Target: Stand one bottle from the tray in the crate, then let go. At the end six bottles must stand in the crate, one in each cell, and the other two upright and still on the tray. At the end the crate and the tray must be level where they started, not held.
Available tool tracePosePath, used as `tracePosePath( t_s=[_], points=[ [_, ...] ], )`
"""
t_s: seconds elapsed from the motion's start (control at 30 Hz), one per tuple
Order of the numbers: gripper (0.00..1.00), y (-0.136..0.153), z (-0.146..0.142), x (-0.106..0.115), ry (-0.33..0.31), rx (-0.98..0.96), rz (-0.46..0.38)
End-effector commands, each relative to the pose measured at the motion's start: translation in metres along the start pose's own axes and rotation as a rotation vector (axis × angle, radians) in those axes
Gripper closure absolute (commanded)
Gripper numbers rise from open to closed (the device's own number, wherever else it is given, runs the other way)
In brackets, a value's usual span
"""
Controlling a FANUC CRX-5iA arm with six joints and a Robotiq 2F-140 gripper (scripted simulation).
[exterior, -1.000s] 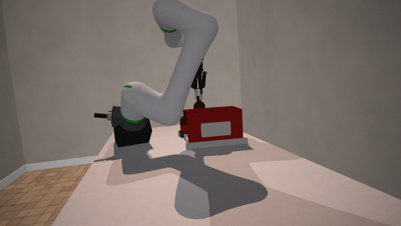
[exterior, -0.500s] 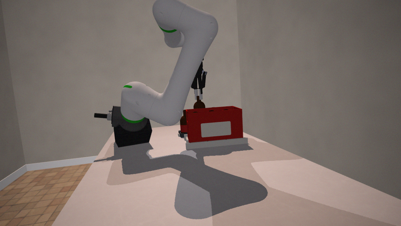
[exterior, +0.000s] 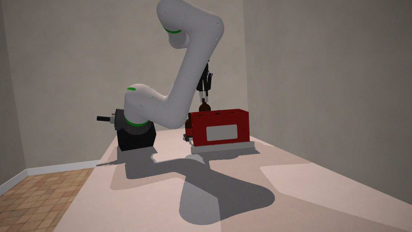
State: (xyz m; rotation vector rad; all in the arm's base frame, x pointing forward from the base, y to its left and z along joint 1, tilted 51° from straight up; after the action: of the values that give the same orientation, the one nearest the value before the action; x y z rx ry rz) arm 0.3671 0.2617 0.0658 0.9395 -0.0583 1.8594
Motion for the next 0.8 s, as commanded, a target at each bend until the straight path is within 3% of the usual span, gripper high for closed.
tracePosePath(
  t_s=[0.0, 0.77],
  points=[
    [1.0, 0.0, 0.0, 0.002, 0.0, 0.0, 0.0],
    [1.0, 0.0, 0.0, 0.021, 0.0, 0.0, 0.0]
  ],
)
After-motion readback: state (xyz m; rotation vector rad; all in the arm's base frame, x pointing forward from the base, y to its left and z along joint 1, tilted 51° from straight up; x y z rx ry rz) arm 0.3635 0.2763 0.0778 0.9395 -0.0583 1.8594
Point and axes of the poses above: the point where the finger pads meet when closed, its own x axis back along the fingers, its own z axis across the jaws, y = z × x, the point moved 7 cm from there along x, back along the fingers, and after that the axes turned 5 degrees about -x, right-handed, at the moved point
